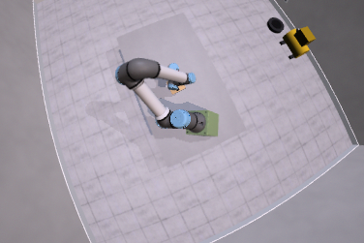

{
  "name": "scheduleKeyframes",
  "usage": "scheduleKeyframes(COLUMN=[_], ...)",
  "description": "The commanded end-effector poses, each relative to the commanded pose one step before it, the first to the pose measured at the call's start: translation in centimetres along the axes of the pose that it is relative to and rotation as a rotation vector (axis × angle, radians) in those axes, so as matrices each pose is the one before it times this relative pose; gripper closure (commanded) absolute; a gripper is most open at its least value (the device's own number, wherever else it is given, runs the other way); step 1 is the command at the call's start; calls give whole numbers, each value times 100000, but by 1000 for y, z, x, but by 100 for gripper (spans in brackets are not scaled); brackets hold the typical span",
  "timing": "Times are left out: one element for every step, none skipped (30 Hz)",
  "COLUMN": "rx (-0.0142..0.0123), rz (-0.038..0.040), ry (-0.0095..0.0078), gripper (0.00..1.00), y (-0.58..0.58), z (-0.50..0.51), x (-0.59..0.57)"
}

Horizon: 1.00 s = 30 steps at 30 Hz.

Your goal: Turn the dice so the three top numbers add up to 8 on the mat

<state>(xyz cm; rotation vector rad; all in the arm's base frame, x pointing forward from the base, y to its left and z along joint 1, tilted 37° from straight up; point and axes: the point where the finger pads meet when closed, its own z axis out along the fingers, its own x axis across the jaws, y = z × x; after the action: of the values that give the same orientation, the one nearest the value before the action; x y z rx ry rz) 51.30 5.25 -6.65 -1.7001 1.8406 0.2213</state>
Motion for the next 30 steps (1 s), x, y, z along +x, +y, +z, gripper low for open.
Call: scheduleKeyframes(rx=[102, 0, 0, 0, 0, 0, 0, 0, 0, 0, 0, 0, 0, 0, 0, 0, 0, 0, 0, 0, 0, 0, 0, 0, 0, 0, 0, 0, 0, 0], rz=[-16, 0, 0, 0, 0, 0, 0, 0, 0, 0, 0, 0, 0, 0, 0, 0, 0, 0, 0, 0, 0, 0, 0, 0, 0, 0, 0, 0, 0, 0], ry=[40, 0, 0, 0, 0, 0, 0, 0, 0, 0, 0, 0, 0, 0, 0, 0, 0, 0, 0, 0, 0, 0, 0, 0, 0, 0, 0, 0, 0, 0], gripper=[51, 51, 51, 51, 51, 51, 51, 51, 51, 51, 51, 51, 51, 51, 51, 51, 51, 51, 51, 51, 51, 51, 51, 51, 51, 51, 51, 51, 51, 51], y=[-39, 0, 0, 0, 0, 0, 0, 0, 0, 0, 0, 0, 0, 0, 0, 0, 0, 0, 0, 0, 0, 0, 0, 0, 0, 0, 0, 0, 0, 0], z=[-13, 15, 19, 22, 25, 28, 30, 30, 30, 30, 28, 26, 23, 0, 0, 19, 15, 11, 8, 4, 2, 0, 0, 0, 0, 0, 0, 0, 0, 0], x=[13, 0, 0, 0, 0, 0, 0, 0, 0, 0, 0, 0, 0, 0, 0, 0, 0, 0, 0, 0, 0, 0, 0, 0, 0, 0, 0, 0, 0, 0])
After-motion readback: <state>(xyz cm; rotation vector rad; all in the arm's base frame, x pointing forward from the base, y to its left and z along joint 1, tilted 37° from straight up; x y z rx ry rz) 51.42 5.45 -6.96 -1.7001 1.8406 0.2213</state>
